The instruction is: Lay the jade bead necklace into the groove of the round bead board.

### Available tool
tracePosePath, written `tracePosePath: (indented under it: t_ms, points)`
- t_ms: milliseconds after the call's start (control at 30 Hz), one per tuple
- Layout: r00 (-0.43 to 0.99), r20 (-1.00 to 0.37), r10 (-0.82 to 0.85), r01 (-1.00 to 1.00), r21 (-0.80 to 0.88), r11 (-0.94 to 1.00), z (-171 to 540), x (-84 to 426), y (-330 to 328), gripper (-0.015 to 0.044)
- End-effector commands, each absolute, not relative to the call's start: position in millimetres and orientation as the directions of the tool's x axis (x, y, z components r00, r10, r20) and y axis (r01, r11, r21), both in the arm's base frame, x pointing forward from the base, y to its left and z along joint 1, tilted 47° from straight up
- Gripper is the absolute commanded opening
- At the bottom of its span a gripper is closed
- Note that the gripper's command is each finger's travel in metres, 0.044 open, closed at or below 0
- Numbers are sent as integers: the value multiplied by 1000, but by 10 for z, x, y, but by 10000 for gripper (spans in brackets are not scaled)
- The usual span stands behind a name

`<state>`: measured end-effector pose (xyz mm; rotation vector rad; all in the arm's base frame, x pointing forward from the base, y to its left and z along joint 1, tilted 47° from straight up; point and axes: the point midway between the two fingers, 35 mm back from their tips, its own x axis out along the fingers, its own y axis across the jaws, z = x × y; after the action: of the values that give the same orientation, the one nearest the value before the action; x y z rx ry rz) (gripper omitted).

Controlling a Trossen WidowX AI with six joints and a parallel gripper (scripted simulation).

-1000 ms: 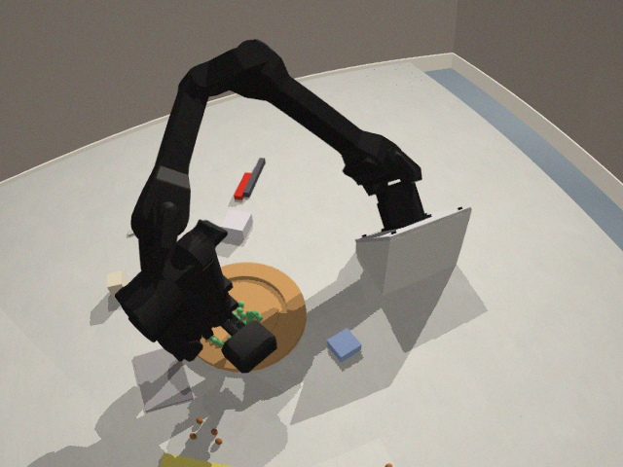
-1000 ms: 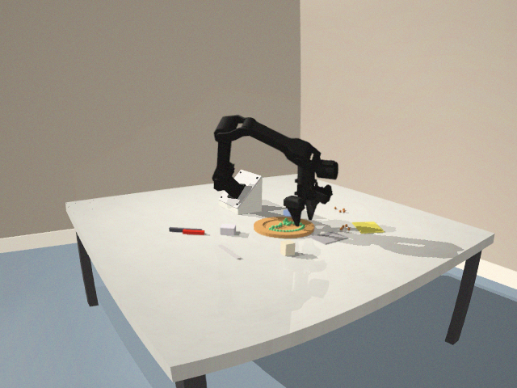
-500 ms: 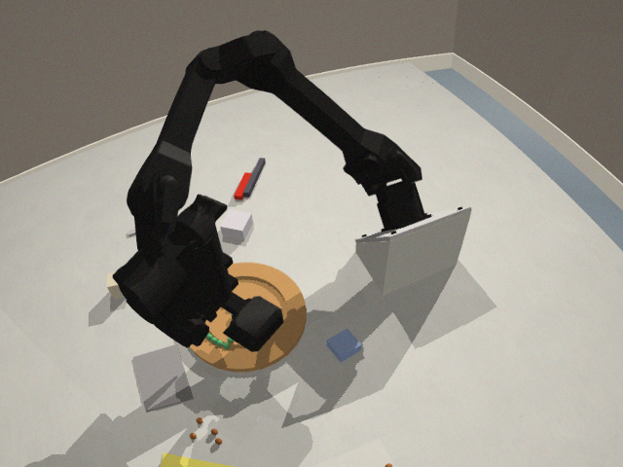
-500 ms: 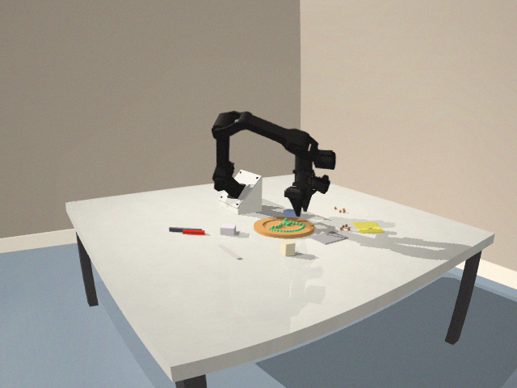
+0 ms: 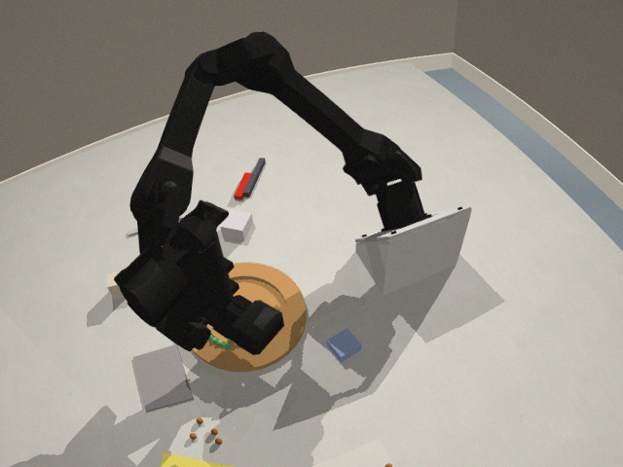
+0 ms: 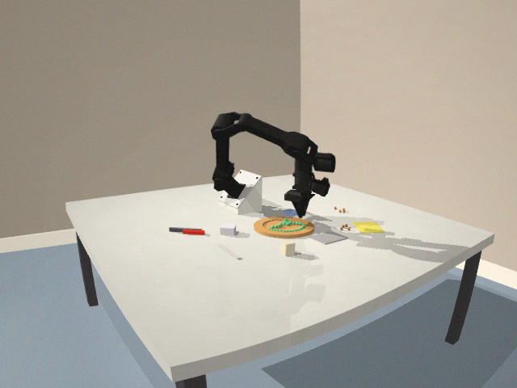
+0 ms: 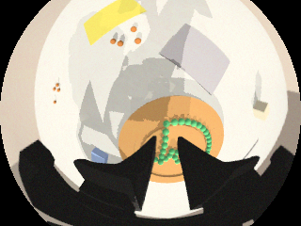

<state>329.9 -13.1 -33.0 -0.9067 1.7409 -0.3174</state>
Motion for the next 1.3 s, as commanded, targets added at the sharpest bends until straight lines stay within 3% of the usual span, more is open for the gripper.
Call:
tracePosePath:
  t_ms: [0, 533, 700, 1267]
  points:
    - [-117, -694, -711, -421, -613, 668, -376, 3282, -189, 120]
    - [-121, -692, -712, -425, -612, 667, -510, 3243, -340, 120]
    - [-121, -696, -708, -418, -611, 672, -492, 3251, -321, 0]
    - [-121, -696, -708, -418, -611, 672, -492, 3251, -321, 0]
